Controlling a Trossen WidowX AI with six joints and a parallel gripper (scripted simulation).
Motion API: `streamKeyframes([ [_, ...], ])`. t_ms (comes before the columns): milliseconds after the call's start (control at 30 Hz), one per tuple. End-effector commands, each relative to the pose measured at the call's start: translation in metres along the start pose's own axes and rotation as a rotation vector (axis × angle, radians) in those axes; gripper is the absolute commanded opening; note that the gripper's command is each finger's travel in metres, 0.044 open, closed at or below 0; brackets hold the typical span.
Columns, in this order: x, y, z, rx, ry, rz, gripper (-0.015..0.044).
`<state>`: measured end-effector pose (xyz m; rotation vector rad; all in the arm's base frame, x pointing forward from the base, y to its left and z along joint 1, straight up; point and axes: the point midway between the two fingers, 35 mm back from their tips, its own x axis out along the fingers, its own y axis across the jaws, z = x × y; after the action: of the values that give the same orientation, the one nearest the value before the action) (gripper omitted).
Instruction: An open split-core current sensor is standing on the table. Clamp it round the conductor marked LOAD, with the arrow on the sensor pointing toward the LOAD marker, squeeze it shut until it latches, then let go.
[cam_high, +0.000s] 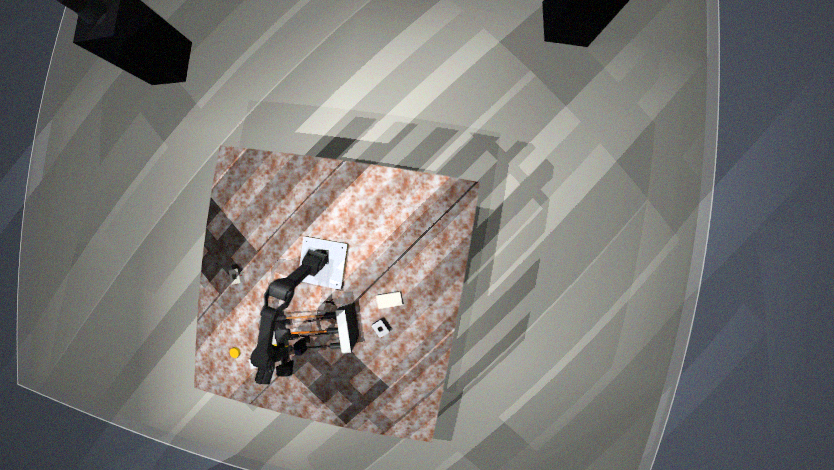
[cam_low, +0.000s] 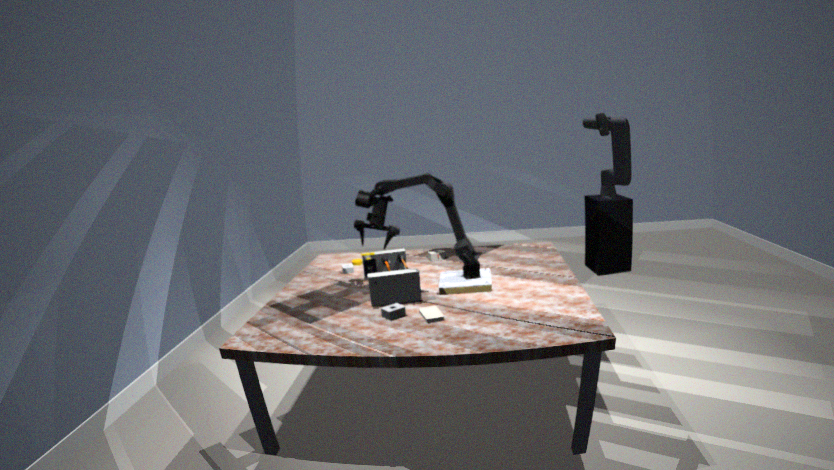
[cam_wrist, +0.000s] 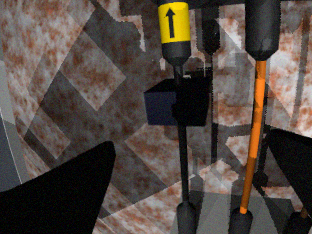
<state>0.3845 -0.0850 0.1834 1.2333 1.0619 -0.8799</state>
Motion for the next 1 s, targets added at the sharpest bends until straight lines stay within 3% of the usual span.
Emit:
streamKeyframes([
  [0, 0.0, 0.0, 0.0, -0.006, 0.002, 0.003, 0.044],
  [400, 0.001, -0.002, 0.002, -0.05, 0.014, 0.01, 0.044],
  [700, 0.005, -0.023, 0.032, -0.726, 0.108, 0.232, 0.044],
  [967, 0.001, -0.043, 0.056, -1.247, 0.005, 0.484, 0.044],
])
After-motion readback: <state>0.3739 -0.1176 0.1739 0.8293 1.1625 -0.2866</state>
